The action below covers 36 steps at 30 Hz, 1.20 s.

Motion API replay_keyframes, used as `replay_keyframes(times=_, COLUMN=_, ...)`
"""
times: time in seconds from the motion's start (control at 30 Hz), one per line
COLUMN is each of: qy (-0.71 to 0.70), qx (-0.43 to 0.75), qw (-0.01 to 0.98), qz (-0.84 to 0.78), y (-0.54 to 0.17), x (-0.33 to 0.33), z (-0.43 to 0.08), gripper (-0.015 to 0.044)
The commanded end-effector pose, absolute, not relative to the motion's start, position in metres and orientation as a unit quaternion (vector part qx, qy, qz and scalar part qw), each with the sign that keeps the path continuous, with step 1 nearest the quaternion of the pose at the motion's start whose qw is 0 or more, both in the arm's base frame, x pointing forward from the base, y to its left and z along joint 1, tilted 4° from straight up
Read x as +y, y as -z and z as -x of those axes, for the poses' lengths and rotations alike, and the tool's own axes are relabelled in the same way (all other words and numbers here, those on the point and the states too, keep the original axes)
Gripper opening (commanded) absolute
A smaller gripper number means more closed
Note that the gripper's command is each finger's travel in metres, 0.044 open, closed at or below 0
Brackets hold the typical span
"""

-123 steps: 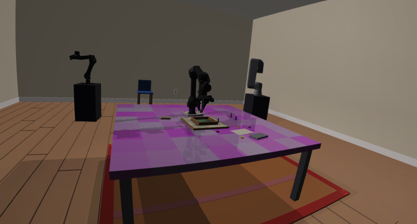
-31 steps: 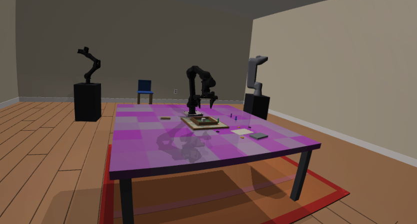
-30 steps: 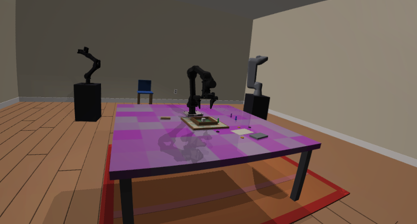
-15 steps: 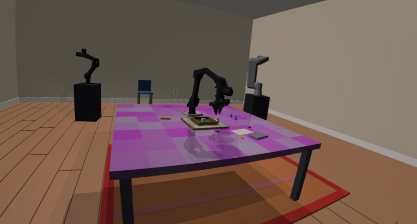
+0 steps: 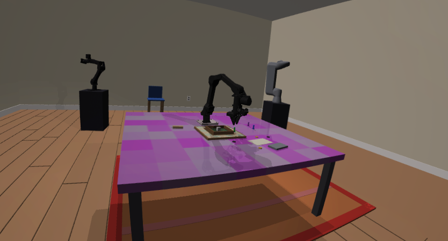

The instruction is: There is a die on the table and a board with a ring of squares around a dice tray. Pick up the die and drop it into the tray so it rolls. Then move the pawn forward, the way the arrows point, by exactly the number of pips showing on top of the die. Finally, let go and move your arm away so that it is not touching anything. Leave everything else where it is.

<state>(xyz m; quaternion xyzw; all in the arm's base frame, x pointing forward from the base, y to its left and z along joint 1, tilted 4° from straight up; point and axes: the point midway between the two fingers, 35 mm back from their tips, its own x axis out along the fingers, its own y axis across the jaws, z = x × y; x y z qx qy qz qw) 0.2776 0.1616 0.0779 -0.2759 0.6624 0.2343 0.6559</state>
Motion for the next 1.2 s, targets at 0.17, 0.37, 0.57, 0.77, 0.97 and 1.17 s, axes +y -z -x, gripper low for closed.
replay_keyframes(times=0.17, qy=-0.236, qx=0.665, qw=0.652, qz=0.277, y=-0.064, x=0.161, z=-0.277, gripper=0.02)
replay_keyframes(times=0.37, qy=-0.236, qx=0.665, qw=0.652, qz=0.277, y=-0.054, x=0.16, z=-0.277, gripper=0.02)
replay_keyframes(times=0.57, qy=-0.236, qx=0.665, qw=0.652, qz=0.277, y=-0.045, x=0.159, z=-0.277, gripper=0.02)
replay_keyframes(times=0.77, qy=-0.236, qx=0.665, qw=0.652, qz=0.277, y=-0.035, x=0.158, z=-0.276, gripper=0.02)
replay_keyframes(times=0.97, qy=-0.236, qx=0.665, qw=0.652, qz=0.277, y=-0.033, x=0.158, z=-0.276, gripper=0.0121)
replay_keyframes(times=1.17, qy=-0.236, qx=0.665, qw=0.652, qz=0.277, y=-0.033, x=0.158, z=-0.276, gripper=0.0023)
